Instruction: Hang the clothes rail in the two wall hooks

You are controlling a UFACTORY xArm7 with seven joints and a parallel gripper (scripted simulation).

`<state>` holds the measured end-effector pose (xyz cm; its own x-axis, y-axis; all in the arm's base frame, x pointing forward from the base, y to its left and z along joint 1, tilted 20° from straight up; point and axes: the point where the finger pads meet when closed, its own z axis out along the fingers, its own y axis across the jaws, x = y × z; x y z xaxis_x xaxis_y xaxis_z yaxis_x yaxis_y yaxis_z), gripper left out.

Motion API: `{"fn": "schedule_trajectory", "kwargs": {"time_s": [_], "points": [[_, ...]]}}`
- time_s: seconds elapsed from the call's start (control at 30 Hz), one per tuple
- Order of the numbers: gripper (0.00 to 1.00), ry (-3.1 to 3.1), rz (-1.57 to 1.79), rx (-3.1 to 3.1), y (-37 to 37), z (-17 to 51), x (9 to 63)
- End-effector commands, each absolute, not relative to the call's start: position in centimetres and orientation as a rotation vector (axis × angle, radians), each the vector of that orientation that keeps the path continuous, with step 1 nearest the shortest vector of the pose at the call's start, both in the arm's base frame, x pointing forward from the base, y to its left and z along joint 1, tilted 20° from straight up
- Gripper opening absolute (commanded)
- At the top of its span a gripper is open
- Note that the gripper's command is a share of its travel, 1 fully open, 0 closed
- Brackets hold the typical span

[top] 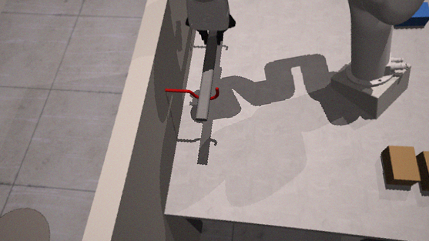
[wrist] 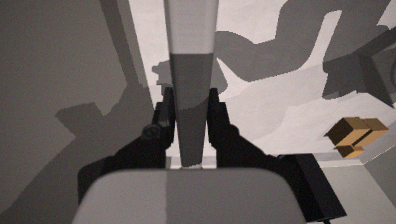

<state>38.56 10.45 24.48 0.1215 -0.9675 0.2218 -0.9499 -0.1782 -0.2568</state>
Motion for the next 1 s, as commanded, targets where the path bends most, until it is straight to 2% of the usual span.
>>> {"fn": "schedule_trajectory", "kwargs": {"time_s": [0.0, 0.33, 0.37, 0.97], "points": [[0.0, 1.976, -0.529, -2.311, 10.53, 24.65, 38.63], [0.0, 1.976, -0.529, -2.311, 10.53, 24.65, 38.63], [0.81, 1.976, -0.529, -2.311, 10.52, 24.59, 38.65], [0.81, 1.976, -0.529, -2.311, 10.42, 24.06, 38.81]]}}
